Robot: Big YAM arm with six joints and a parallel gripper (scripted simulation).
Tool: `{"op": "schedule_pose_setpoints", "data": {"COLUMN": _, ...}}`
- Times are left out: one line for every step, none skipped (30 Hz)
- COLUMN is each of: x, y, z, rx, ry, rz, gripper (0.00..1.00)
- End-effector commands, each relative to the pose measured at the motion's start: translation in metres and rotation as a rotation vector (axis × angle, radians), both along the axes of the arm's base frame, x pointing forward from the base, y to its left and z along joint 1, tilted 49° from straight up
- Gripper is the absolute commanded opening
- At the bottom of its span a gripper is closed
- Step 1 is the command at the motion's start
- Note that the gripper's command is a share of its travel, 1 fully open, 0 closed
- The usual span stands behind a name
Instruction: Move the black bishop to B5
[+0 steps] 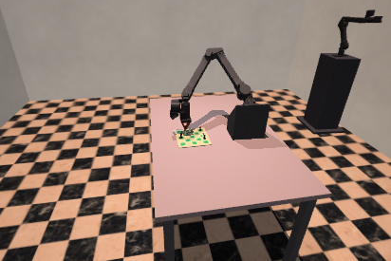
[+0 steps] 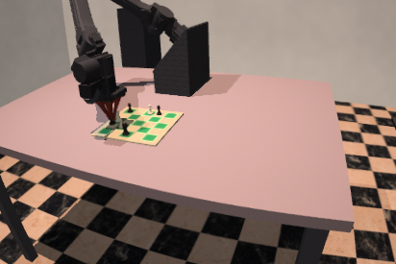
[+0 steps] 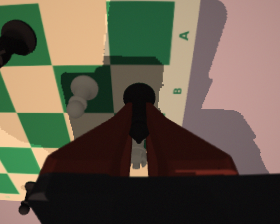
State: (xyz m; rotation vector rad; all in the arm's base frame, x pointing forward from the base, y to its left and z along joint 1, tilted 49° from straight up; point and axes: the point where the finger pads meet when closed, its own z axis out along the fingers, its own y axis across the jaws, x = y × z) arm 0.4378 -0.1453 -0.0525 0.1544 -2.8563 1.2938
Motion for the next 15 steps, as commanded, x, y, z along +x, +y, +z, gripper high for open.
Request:
{"op": "schedule_pose_setpoints", "data": {"x": 0.0127, "y": 0.0014, "z": 0.0034, "rx": 0.003, "ry": -0.008, "rz": 0.010, "gripper": 0.00}}
{"op": "schedule_pose_setpoints", "data": {"x": 0.0126, "y": 0.0014, "z": 0.0033, "rx": 0.003, "ry": -0.008, "rz": 0.010, "gripper": 0.00}}
{"op": "schedule_pose_setpoints", "data": {"x": 0.0125, "y": 0.0013, "z": 0.0032, "rx": 0.003, "ry": -0.008, "rz": 0.010, "gripper": 0.00}}
{"op": "schedule_pose_setpoints", "data": {"x": 0.0126, "y": 0.0012, "z": 0.0032, "rx": 0.003, "ry": -0.008, "rz": 0.009, "gripper": 0.00}}
{"op": "schedule_pose_setpoints", "data": {"x": 0.0128, "y": 0.0011, "z": 0.0032, "rx": 0.003, "ry": -0.009, "rz": 0.008, "gripper": 0.00}}
{"op": "schedule_pose_setpoints", "data": {"x": 0.0130, "y": 0.0010, "z": 0.0033, "rx": 0.003, "ry": -0.010, "rz": 0.008, "gripper": 0.00}}
{"op": "schedule_pose_setpoints", "data": {"x": 0.0130, "y": 0.0009, "z": 0.0036, "rx": 0.003, "ry": -0.010, "rz": 0.007, "gripper": 0.00}}
{"op": "schedule_pose_setpoints", "data": {"x": 0.0132, "y": 0.0008, "z": 0.0037, "rx": 0.003, "ry": -0.011, "rz": 0.007, "gripper": 0.00}}
{"op": "schedule_pose_setpoints", "data": {"x": 0.0134, "y": 0.0006, "z": 0.0037, "rx": 0.003, "ry": -0.012, "rz": 0.006, "gripper": 0.00}}
{"op": "schedule_pose_setpoints", "data": {"x": 0.0135, "y": 0.0005, "z": 0.0036, "rx": 0.003, "ry": -0.012, "rz": 0.005, "gripper": 0.00}}
{"op": "schedule_pose_setpoints", "data": {"x": 0.0134, "y": 0.0004, "z": 0.0035, "rx": 0.003, "ry": -0.012, "rz": 0.005, "gripper": 0.00}}
{"op": "schedule_pose_setpoints", "data": {"x": 0.0133, "y": 0.0004, "z": 0.0034, "rx": 0.003, "ry": -0.011, "rz": 0.005, "gripper": 0.00}}
{"op": "schedule_pose_setpoints", "data": {"x": 0.0133, "y": 0.0003, "z": 0.0034, "rx": 0.003, "ry": -0.011, "rz": 0.004, "gripper": 0.00}}
{"op": "schedule_pose_setpoints", "data": {"x": 0.0136, "y": 0.0003, "z": 0.0037, "rx": 0.003, "ry": -0.013, "rz": 0.004, "gripper": 0.00}}
{"op": "schedule_pose_setpoints", "data": {"x": 0.0139, "y": 0.0003, "z": 0.0039, "rx": 0.003, "ry": -0.014, "rz": 0.004, "gripper": 0.00}}
